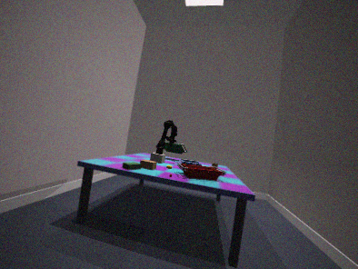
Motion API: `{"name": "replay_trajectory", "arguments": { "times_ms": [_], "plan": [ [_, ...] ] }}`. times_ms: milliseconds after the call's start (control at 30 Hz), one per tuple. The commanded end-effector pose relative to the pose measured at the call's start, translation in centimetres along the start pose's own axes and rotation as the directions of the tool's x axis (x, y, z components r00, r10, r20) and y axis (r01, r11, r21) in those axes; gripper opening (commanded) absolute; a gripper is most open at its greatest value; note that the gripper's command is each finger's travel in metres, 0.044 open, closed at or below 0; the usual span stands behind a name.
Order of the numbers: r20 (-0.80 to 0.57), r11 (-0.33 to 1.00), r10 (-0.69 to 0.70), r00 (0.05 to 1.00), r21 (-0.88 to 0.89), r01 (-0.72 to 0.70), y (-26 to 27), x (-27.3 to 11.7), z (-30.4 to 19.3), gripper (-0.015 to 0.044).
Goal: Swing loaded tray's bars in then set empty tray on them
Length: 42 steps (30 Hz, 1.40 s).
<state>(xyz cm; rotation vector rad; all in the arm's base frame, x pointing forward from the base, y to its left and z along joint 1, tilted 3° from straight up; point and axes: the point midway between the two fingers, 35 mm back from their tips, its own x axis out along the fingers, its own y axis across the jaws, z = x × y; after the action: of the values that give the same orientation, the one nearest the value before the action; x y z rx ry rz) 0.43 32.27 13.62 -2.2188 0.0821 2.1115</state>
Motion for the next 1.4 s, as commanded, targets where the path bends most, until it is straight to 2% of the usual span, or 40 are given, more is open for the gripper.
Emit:
{"name": "replay_trajectory", "arguments": {
  "times_ms": [0, 900, 1367],
  "plan": [
    [0.001, 0.999, -0.033, 0.999, 0.005, 0.033, -0.6, -0.8, 0.0, 0.0000],
    [0.001, 0.999, -0.033, 0.999, 0.007, 0.033, -0.6, -0.8, -0.1, 0.0000],
    [0.001, 0.991, -0.029, 1.000, 0.132, 0.028, -0.4, -0.6, -5.2, 0.0000]
  ]
}}
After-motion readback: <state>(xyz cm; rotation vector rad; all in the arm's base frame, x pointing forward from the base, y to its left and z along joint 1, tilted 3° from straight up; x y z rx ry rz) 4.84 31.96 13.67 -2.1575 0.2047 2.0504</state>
